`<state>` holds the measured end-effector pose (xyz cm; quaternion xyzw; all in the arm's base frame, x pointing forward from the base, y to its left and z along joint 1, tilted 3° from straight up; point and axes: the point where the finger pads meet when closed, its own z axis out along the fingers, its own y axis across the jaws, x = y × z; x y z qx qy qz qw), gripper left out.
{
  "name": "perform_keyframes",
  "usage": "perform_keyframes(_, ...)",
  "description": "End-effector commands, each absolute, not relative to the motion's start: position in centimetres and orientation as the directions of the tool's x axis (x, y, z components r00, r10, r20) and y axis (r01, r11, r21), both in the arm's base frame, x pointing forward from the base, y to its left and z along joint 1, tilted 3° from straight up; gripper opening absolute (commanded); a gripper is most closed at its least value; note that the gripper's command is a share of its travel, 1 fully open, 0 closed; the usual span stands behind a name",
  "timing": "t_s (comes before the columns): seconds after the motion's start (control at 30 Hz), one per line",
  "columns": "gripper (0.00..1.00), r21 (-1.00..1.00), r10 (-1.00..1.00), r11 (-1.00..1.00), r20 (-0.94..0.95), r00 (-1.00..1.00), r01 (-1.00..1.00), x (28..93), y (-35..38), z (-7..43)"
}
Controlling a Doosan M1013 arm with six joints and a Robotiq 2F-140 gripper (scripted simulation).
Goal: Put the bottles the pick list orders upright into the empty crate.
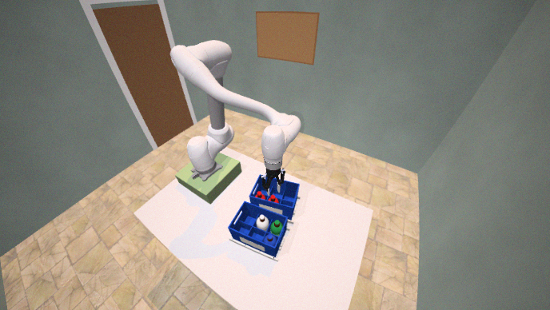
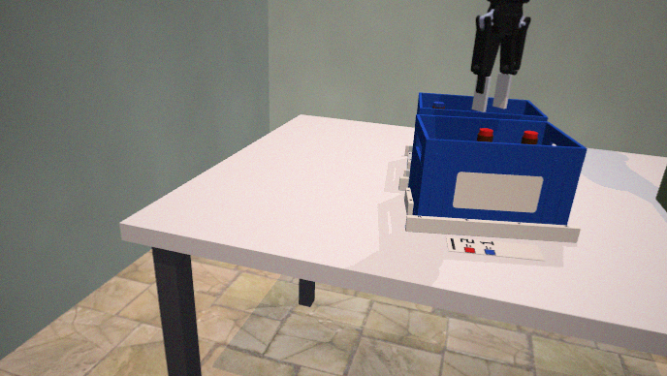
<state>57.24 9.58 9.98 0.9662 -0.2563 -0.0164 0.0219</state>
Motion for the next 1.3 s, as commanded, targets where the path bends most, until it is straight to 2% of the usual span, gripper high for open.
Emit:
perform_keyframes(0.0, 0.38, 0.051, -0.496, -0.868, -0.021, 0.868, -0.495, 57.3, 9.6, 10.6)
perform_keyframes(0.17, 0.38, 0.051, -0.496, -0.868, -0.021, 0.868, -0.495, 57.3, 9.6, 11.9)
perform_keyframes(1.27, 0.38, 0.051, -0.496, -0.868, -0.021, 0.868, -0.495, 57.3, 9.6, 11.9)
